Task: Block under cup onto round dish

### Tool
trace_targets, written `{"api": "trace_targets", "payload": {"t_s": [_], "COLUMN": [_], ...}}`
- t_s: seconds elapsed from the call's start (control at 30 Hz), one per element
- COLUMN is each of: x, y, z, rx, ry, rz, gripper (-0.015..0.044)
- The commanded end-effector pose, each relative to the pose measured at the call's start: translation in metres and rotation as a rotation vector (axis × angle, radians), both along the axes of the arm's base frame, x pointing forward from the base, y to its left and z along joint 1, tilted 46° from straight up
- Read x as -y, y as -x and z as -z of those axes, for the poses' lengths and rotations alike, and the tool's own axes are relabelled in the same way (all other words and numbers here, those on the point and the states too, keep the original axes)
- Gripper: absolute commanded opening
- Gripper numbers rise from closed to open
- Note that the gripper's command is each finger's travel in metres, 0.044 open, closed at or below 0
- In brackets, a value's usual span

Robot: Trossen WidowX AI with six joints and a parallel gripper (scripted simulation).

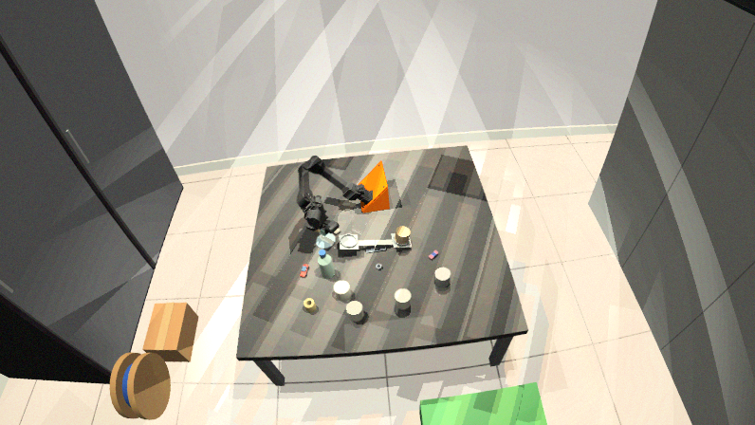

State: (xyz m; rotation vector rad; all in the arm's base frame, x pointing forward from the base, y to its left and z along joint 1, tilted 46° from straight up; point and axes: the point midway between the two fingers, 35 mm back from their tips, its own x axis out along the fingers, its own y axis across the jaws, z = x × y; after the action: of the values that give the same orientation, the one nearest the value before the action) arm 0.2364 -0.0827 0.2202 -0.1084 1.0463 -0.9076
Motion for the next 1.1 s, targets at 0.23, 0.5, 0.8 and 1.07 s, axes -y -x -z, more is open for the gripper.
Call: {"api": "trace_targets", "payload": {"t_s": [0.23, 0.5, 0.8, 1.07], "x": [0.021, 0.041, 0.047, 0.055], "y": [0.005, 0.001, -0.001, -0.003], "z": [0.009, 0.028, 0.033, 0.041], "rx": [-0.009, -0.007, -0.007, -0.007], "ry": [0.017, 0.021, 0.021, 0.023], "rz": [0.007, 0.006, 0.006, 0.006], "gripper": [0.0, 0.0, 0.0, 0.0]}}
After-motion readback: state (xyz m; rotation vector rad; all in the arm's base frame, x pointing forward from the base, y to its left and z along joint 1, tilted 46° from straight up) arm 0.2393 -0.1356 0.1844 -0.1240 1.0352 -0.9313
